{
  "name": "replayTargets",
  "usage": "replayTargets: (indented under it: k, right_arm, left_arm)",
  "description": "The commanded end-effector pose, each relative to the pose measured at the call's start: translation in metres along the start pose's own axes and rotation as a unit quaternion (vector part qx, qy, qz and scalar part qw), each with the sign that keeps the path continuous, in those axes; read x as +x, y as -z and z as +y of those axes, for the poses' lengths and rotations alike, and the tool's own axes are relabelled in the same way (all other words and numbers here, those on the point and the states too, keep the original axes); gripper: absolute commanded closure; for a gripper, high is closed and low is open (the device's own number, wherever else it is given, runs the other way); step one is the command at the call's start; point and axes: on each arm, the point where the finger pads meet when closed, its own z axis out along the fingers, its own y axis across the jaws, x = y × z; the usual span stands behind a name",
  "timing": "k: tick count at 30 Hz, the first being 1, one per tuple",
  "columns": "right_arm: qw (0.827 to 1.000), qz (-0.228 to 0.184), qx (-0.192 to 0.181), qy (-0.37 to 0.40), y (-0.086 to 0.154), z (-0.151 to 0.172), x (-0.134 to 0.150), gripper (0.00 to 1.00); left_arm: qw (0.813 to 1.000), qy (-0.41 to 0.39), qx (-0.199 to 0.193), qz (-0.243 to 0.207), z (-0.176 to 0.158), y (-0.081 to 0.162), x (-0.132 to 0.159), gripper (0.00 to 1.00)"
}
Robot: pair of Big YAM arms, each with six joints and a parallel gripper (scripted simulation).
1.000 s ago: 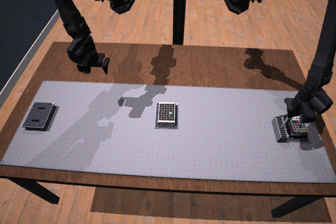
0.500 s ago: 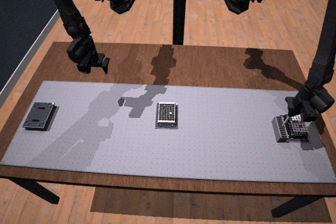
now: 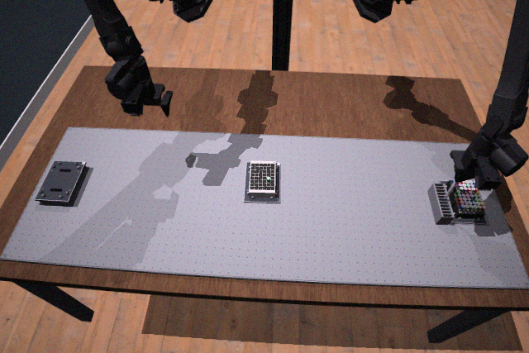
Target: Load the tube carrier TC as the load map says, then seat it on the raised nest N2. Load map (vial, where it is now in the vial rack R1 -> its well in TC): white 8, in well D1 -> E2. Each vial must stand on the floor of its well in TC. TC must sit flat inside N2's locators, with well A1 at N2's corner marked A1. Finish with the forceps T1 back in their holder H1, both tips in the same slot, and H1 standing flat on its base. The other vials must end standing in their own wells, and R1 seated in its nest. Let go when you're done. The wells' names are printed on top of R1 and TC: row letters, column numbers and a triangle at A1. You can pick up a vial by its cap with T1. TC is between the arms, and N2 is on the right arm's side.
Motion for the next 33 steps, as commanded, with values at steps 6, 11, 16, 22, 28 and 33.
replayTargets:
  k: [6,11,16,22,28,33]
  right_arm:
    - [1.000,-0.008,0.000,0.005,0.002,0.000,-0.006,0.00]
    - [1.000,-0.008,0.000,0.005,0.002,0.000,-0.006,0.00]
    - [1.000,-0.008,0.000,0.005,0.002,0.000,-0.006,0.00]
    - [1.000,-0.008,0.000,0.005,0.002,0.000,-0.006,0.00]
    - [1.000,-0.008,0.000,0.005,0.002,0.000,-0.006,0.00]
    - [1.000,-0.008,0.000,0.005,0.002,0.000,-0.006,0.00]
  left_arm:
    - [1.000,0.002,-0.001,-0.008,-0.001,0.018,-0.008,0.93]
    - [1.000,0.002,-0.004,-0.008,0.003,0.009,-0.009,0.93]
    - [0.999,0.037,-0.003,0.003,0.020,0.001,-0.012,0.93]
    - [0.993,0.117,-0.004,0.010,0.044,0.003,-0.017,0.93]
    - [0.985,0.170,-0.003,0.016,0.060,0.005,-0.021,0.93]
    - [0.972,0.235,-0.002,0.022,0.080,0.007,-0.026,0.93]
